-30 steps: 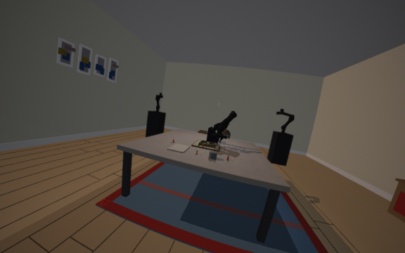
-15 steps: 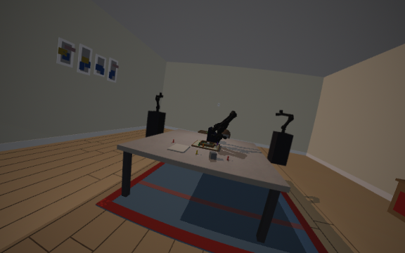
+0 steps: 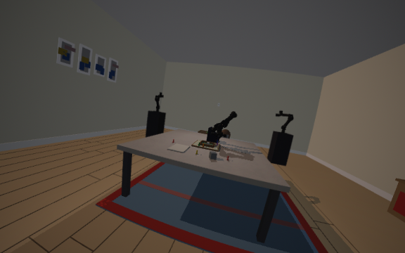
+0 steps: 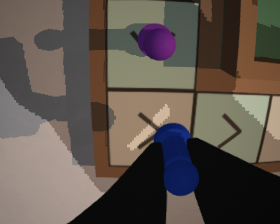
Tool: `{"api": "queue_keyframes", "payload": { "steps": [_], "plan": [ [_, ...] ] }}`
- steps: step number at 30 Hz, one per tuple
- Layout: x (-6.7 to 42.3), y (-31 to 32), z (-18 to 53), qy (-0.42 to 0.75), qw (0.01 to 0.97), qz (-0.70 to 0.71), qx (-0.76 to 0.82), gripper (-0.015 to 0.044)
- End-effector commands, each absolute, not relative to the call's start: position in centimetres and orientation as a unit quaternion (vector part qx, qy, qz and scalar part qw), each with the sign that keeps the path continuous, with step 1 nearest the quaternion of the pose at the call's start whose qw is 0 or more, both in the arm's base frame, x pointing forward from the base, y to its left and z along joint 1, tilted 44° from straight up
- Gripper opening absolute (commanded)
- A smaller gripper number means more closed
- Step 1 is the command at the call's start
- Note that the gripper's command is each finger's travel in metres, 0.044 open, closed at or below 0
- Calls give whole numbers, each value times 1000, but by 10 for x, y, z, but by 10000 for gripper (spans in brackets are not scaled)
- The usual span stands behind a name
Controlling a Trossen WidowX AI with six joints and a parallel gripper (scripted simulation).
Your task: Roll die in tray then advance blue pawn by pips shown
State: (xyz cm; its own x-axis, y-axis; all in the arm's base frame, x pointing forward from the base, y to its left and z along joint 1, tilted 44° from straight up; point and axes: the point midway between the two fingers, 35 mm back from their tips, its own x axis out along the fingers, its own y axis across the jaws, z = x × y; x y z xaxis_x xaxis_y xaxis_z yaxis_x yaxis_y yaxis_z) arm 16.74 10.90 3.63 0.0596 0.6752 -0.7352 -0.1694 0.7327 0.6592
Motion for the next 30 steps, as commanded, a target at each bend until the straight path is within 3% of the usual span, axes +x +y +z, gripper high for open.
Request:
{"api": "queue_keyframes", "payload": {
  "steps": [1,22,30],
  "plan": [
    [169,96,47,615,702,299,200,0],
    [154,46,113,612,698,308,209,0],
    [157,47,101,612,698,308,209,0]
  ]
}}
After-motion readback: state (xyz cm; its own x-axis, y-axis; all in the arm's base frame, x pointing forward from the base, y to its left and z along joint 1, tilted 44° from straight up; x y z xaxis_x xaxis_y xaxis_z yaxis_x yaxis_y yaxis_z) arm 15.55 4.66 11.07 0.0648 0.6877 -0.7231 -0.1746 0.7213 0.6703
